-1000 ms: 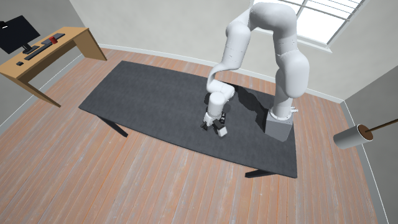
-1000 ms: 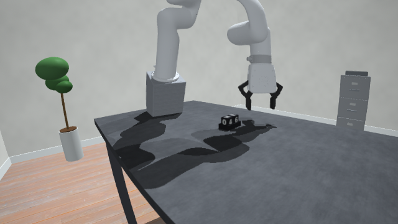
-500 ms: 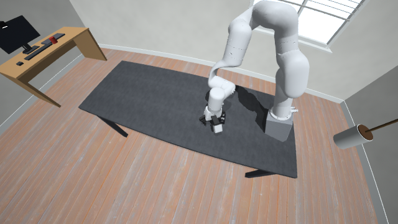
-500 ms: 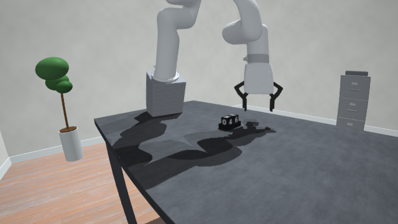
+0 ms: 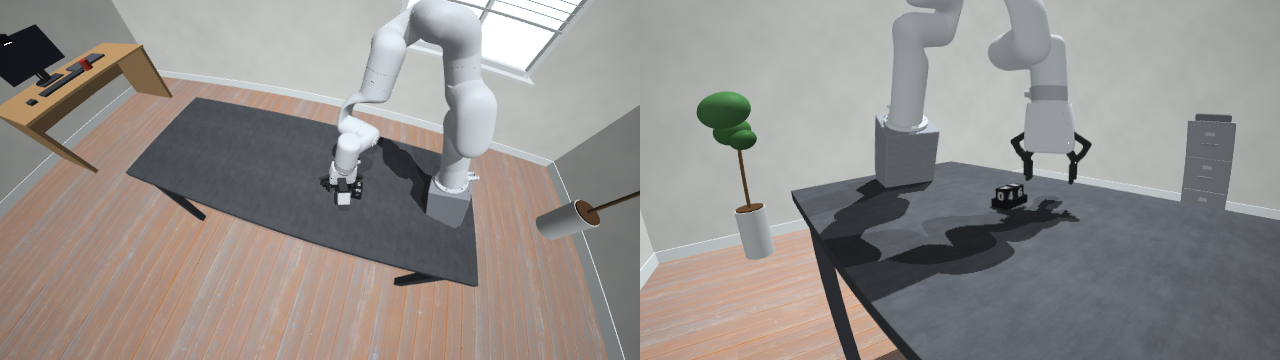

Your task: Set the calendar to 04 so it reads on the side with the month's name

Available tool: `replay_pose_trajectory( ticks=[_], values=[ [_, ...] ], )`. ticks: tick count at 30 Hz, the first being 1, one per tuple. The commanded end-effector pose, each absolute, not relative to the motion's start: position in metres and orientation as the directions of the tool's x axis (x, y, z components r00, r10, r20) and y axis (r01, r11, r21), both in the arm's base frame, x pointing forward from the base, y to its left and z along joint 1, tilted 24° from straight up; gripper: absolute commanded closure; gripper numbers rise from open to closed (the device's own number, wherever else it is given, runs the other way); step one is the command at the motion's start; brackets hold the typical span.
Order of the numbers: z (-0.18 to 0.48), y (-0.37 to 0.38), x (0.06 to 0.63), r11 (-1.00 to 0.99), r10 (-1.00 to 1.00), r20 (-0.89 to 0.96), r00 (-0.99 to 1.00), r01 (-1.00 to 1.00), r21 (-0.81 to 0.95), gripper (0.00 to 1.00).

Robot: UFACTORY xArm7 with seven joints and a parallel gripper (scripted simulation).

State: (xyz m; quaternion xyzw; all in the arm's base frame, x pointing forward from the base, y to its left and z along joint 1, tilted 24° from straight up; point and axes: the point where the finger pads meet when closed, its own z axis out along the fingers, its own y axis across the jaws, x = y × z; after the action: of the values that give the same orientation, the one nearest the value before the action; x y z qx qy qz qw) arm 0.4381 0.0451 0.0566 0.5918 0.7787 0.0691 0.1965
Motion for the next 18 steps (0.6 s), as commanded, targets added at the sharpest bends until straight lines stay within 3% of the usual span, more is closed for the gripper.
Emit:
replay_pose_trajectory(
  ticks=[1,6,14,18],
  values=[
    [0.058,0.043,0.439,0.278,0.953,-0.219,-0.21,0.895,0.348,0.0],
    [0.059,0.038,0.44,0.073,0.99,-0.142,-0.019,0.919,0.386,0.0],
    [0.062,0.022,0.441,0.059,0.991,-0.137,-0.006,0.92,0.388,0.0],
    [0.063,0.019,0.441,-0.106,0.987,-0.071,0.146,0.908,0.405,0.0]
  ],
)
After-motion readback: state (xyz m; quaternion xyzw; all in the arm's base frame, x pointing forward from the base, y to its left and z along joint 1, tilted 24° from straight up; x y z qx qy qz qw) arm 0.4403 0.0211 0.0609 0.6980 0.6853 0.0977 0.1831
